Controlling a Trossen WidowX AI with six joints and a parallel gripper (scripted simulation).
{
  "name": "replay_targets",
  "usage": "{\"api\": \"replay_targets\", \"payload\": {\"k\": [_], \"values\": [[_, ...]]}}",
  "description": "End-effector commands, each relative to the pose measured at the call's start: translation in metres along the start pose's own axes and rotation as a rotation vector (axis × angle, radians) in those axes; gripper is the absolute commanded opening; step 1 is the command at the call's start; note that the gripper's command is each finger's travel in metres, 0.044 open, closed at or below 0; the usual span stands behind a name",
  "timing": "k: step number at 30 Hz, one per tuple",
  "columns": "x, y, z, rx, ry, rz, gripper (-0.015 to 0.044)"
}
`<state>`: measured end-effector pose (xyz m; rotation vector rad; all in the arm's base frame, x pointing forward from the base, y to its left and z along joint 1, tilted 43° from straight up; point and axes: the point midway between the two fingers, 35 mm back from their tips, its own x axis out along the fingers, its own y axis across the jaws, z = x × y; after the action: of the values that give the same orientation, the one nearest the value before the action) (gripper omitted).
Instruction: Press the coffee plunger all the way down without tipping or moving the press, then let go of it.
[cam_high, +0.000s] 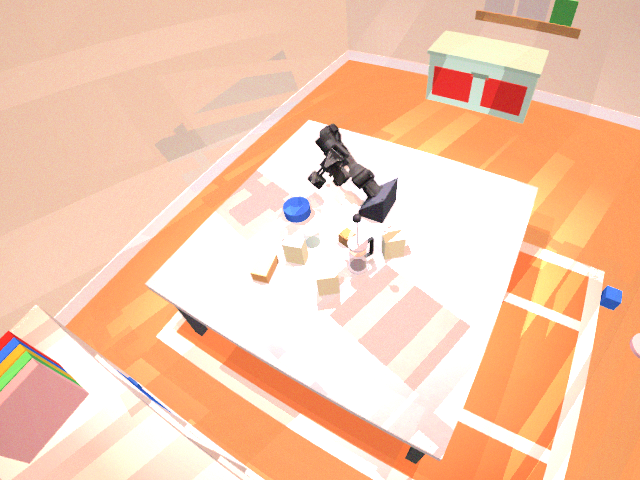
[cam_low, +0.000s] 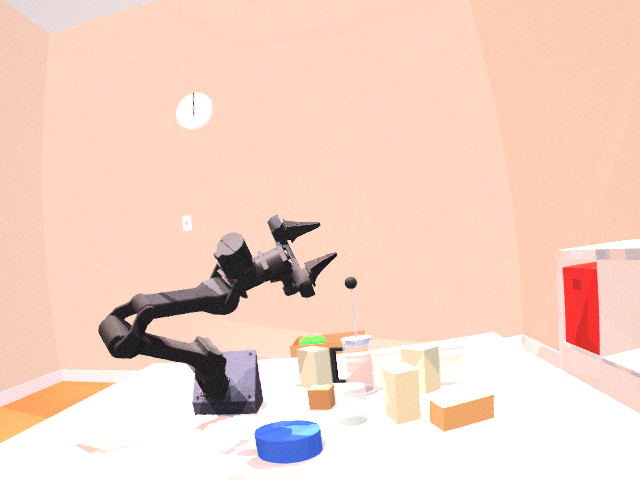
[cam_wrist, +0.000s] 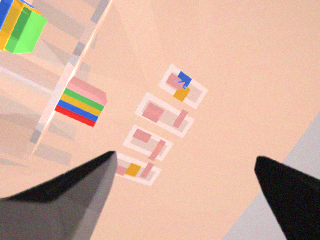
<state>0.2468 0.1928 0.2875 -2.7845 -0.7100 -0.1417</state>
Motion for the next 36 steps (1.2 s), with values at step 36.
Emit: {"api": "replay_targets", "payload": {"k": [36], "values": [[0.035, -0.076, 0.126, 1.874, 0.256, 0.956, 0.044]]}}
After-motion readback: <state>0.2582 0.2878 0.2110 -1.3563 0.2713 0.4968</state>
